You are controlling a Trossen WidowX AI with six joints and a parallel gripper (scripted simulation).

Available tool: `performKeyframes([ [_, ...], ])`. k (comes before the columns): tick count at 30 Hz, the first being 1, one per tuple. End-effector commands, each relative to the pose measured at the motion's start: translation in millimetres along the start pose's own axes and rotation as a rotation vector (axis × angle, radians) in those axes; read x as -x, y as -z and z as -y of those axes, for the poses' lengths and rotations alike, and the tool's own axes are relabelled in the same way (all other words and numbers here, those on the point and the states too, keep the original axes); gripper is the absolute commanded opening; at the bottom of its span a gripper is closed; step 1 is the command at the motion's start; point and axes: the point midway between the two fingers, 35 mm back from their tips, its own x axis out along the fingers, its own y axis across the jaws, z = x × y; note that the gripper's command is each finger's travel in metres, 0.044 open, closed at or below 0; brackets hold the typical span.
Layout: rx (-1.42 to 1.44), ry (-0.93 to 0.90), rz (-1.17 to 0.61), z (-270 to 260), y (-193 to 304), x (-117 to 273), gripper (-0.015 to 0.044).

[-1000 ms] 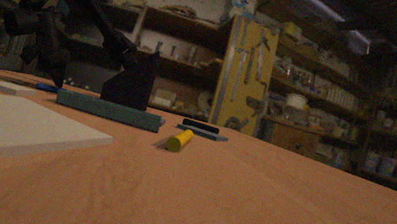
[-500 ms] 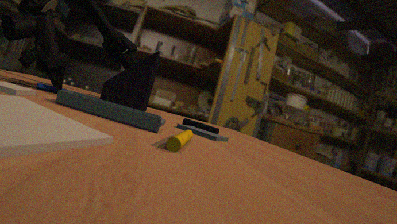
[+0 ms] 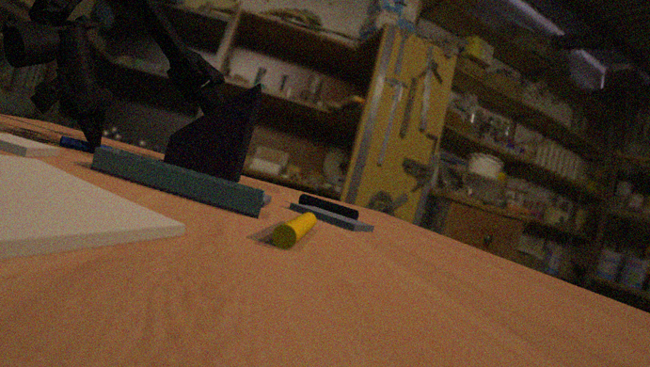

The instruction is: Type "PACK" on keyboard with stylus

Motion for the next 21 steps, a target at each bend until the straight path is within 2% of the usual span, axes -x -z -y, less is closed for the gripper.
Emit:
performKeyframes([
  [1,-0.001,-0.001,0.001,-0.2,-0.2,0.1,0.0],
  [5,-0.001,-0.002,0.001,-0.6,2.8,6.0,0.0],
  [13,0.0,-0.002,-0.001,-0.5,24.5,42.4,0.0],
  [21,0.043,-0.02,0.028,-10.3,21.6,37.4,0.0],
])
